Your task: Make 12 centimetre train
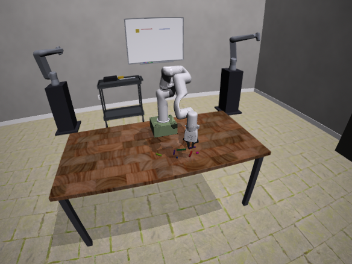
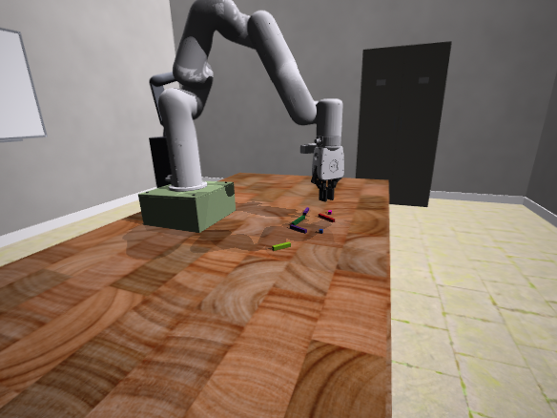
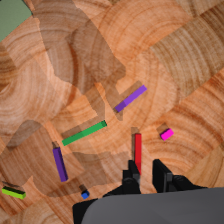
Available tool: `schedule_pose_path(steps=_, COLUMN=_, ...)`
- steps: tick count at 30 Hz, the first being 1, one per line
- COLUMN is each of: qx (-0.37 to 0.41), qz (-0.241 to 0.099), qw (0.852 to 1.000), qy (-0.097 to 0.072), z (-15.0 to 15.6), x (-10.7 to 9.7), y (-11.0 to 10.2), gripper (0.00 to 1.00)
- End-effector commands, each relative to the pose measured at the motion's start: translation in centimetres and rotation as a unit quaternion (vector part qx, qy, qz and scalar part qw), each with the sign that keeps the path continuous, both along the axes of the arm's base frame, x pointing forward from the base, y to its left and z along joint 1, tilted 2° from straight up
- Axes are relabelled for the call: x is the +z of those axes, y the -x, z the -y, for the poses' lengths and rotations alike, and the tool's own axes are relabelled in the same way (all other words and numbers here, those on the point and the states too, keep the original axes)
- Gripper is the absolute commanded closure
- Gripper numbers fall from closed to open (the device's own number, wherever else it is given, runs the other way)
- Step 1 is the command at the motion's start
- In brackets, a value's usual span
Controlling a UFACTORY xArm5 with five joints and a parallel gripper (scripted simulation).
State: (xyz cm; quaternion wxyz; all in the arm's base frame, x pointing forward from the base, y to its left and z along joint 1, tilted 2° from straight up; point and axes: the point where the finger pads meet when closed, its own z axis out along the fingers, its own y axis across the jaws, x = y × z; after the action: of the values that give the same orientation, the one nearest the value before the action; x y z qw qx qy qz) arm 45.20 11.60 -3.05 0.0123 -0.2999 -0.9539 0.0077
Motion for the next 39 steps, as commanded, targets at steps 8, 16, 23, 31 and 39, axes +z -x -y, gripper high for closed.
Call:
schedule_pose_path(steps=8, qx=0.000, qz=0.002, qw=1.000, qy=0.000, z=-0.04, x=0.13, y=-0.15, gripper=0.76)
schedule_pose_path(steps=16, qx=0.000, qz=0.002, qw=1.000, qy=0.000, z=-0.04, x=0.13, y=-0.15, gripper=0.76)
schedule_pose_path(steps=23, qx=0.000, qz=0.002, qw=1.000, qy=0.000, z=-0.04, x=0.13, y=-0.15, gripper=0.76)
schedule_pose_path(steps=31, qx=0.000, qz=0.002, qw=1.000, qy=-0.001, z=-0.04, x=0.06, y=-0.15, gripper=0.76)
schedule_pose_path(steps=39, qx=0.000, qz=0.002, qw=1.000, qy=-0.001, z=-0.01, x=-0.26, y=-0.14, gripper=0.76)
